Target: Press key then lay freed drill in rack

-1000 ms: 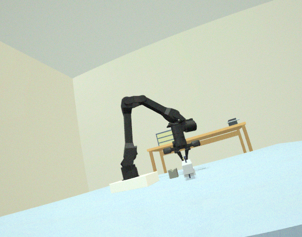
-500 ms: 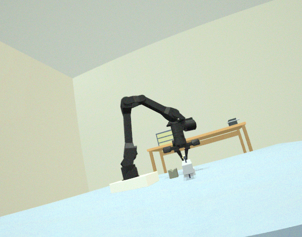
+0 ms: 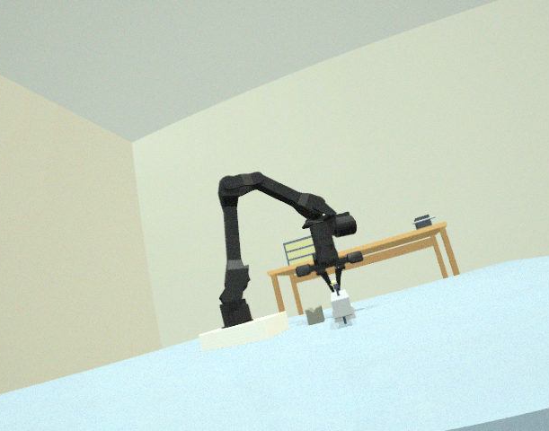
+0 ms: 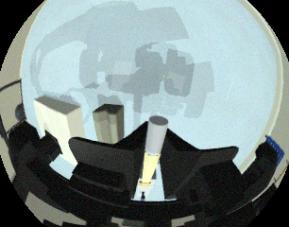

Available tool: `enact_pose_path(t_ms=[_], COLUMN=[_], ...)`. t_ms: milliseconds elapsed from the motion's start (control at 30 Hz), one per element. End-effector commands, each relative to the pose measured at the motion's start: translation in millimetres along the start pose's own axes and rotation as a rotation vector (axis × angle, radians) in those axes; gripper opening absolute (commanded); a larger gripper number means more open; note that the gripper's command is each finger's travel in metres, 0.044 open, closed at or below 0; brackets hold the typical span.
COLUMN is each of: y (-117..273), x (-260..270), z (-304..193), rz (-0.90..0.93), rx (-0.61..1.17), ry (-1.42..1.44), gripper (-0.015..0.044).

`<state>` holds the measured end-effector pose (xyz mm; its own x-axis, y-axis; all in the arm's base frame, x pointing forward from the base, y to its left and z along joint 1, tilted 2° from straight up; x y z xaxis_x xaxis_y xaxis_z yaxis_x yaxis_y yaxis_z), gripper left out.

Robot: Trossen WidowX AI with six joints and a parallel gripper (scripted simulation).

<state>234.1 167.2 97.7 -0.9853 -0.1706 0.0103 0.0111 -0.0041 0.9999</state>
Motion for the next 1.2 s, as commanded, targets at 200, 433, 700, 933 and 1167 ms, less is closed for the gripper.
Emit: enact_pose_path(t_ms=[200, 433, 700, 933, 1167], y=[5.1, 7.4, 8.7, 5.1, 1.5], x=[-1.2, -1.6, -0.7, 12.1, 24.8], z=[0.7, 1.0, 1.4, 2.4, 3.3], rz=[-0.004, -0.004, -0.004, -0.003, -0.002], rx=[-0.004, -0.004, -0.004, -0.004, -0.004], ry=[0.006, 0.006, 0.006, 0.006, 0.006], gripper=[0.0000, 0.0000, 0.0000, 0.0000, 0.0000])
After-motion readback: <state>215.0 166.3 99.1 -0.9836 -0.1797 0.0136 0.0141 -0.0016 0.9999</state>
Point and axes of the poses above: the point midway between the two fingers, 35 mm back from their tips, its own y axis back along the fingers, its own x axis across the jaws, z = x × y, the point moved 5 cm from there along y, back along the fingers, and after that the axes turned 3 degrees about -y, right-handed, at the moved point
